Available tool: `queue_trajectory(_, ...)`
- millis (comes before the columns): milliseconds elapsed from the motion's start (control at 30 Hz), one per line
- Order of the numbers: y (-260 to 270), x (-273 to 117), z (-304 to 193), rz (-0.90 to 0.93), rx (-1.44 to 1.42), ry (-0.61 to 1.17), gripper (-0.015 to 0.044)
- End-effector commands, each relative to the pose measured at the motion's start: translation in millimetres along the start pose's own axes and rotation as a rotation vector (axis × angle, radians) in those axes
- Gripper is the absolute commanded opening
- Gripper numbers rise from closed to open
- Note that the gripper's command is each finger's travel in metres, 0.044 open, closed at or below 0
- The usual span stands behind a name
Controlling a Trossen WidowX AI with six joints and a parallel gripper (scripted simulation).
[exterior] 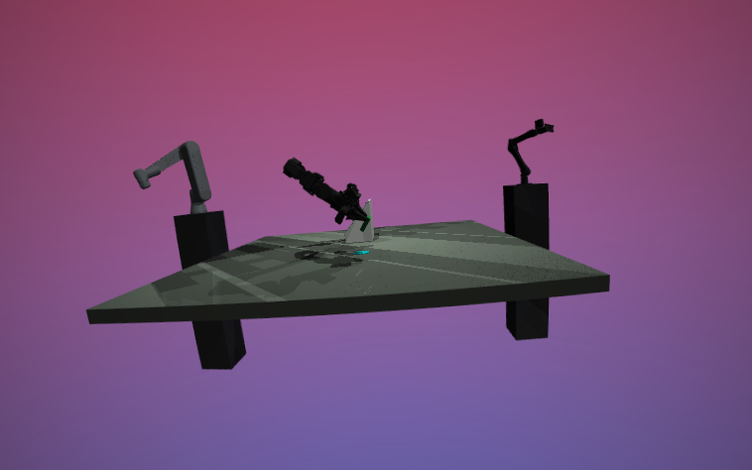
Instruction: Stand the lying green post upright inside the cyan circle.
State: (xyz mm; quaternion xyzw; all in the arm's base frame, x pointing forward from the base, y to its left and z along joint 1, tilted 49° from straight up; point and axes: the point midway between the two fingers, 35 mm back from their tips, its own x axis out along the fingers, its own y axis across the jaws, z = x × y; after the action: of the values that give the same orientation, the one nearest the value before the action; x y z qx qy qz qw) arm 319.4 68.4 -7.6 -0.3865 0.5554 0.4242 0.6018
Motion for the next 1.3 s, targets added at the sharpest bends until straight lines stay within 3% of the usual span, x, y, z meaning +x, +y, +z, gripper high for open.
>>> queue_trajectory(0, 1.5, -0.8, 0.4, 0.001, -0.011, -0.034, 0.0023)
queue_trajectory(1267, -2.3, -14.8, 0.7, -0.066, -0.098, -0.307, 0.0023)
